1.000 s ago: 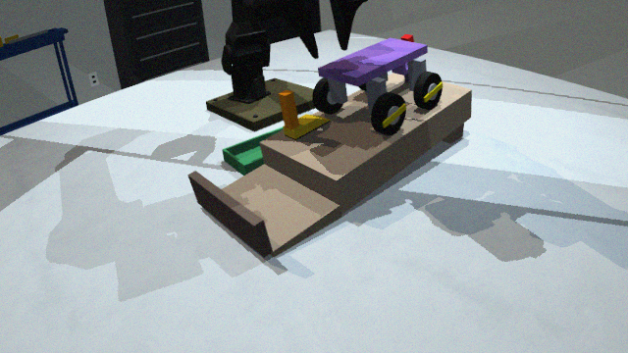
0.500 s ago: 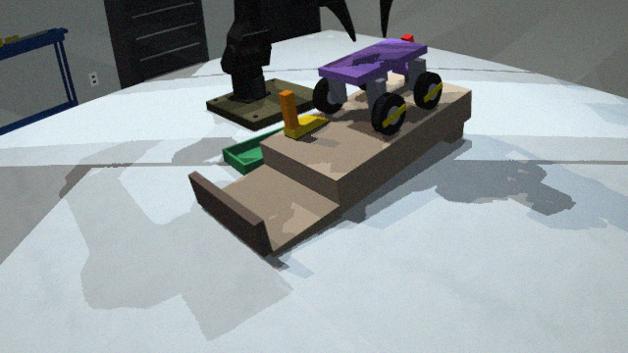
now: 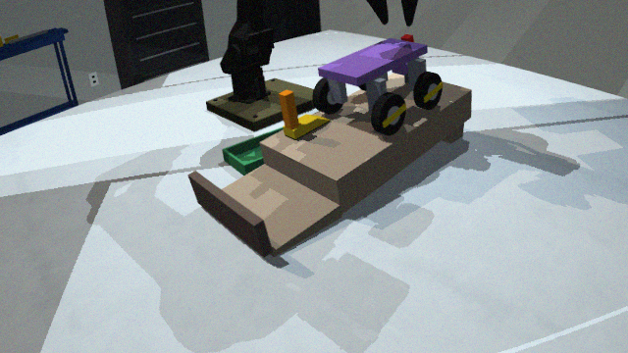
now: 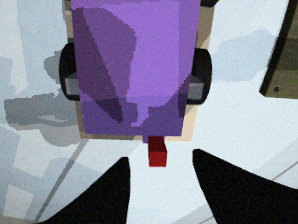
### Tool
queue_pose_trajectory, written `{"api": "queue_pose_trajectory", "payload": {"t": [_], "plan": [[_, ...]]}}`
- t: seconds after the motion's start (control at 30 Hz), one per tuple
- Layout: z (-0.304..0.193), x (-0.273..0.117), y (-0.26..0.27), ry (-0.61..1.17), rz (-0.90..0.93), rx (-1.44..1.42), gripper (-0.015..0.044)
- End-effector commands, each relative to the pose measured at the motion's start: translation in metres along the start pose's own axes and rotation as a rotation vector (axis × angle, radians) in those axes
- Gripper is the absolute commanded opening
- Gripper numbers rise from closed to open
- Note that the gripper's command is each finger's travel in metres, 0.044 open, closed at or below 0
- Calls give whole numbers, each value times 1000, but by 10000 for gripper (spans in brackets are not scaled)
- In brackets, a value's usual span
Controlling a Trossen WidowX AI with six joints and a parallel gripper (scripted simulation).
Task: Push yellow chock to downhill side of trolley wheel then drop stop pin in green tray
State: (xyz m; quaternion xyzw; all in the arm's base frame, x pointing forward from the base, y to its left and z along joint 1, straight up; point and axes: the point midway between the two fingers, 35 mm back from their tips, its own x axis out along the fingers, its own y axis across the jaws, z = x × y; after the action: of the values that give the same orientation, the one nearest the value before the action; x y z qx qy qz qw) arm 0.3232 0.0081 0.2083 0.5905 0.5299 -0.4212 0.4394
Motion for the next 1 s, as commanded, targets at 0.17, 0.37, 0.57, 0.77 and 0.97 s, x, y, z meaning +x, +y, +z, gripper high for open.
{"api": "queue_pose_trajectory", "payload": {"t": [0.17, 0.37, 0.57, 0.77, 0.97], "plan": [[-17, 0, 1, 24, -5, 142, 190], [-17, 3, 1, 24, -5, 142, 190], [-17, 12, 1, 24, -5, 142, 190], [-18, 22, 1, 24, -5, 142, 190], [-18, 29, 1, 25, -5, 142, 190]]}}
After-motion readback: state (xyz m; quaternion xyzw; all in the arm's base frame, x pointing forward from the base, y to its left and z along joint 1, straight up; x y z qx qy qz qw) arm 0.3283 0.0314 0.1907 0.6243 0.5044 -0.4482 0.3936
